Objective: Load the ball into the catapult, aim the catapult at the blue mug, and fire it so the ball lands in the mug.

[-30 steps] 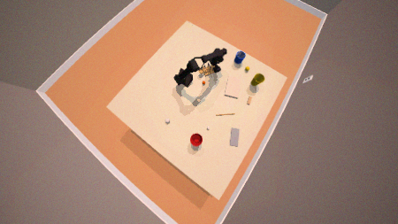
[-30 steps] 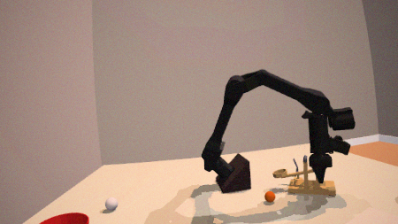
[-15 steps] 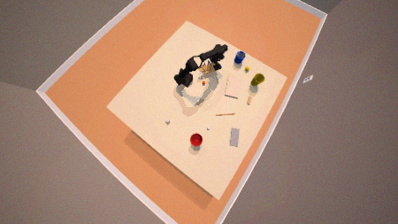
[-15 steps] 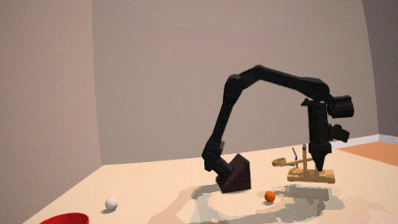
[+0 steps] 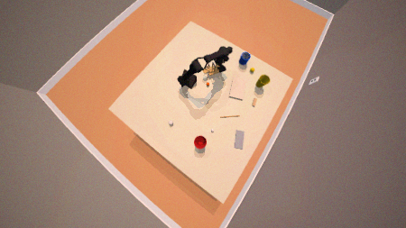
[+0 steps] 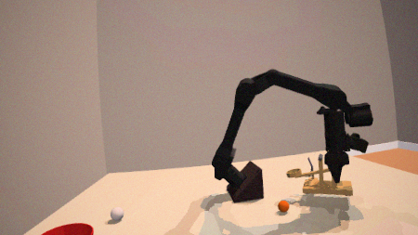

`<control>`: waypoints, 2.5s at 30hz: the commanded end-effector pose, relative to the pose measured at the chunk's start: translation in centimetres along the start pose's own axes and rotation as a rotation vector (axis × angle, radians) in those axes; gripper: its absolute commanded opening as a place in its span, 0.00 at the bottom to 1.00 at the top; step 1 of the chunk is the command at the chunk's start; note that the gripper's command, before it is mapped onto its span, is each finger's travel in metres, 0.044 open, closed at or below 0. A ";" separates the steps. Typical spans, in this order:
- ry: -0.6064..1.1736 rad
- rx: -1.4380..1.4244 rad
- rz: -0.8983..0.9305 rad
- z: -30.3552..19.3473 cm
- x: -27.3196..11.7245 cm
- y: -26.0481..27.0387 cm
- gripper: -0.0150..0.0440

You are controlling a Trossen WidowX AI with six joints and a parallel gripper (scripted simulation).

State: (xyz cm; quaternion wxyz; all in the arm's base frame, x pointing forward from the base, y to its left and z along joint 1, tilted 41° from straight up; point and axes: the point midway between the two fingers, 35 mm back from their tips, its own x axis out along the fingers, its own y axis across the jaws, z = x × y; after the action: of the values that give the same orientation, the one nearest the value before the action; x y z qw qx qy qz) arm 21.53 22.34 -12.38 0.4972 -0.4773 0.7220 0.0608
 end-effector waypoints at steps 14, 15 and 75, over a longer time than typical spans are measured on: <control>-0.002 -0.005 -0.007 0.0 2.6 -0.1 0.25; -0.002 -0.005 -0.007 -0.1 2.8 -0.1 0.25; -0.002 -0.008 -0.006 -0.2 -0.3 0.1 1.00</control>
State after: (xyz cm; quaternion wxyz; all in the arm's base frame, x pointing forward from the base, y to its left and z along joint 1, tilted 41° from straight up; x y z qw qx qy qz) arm 21.45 22.96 -11.70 0.4989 -0.4777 0.7203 0.0637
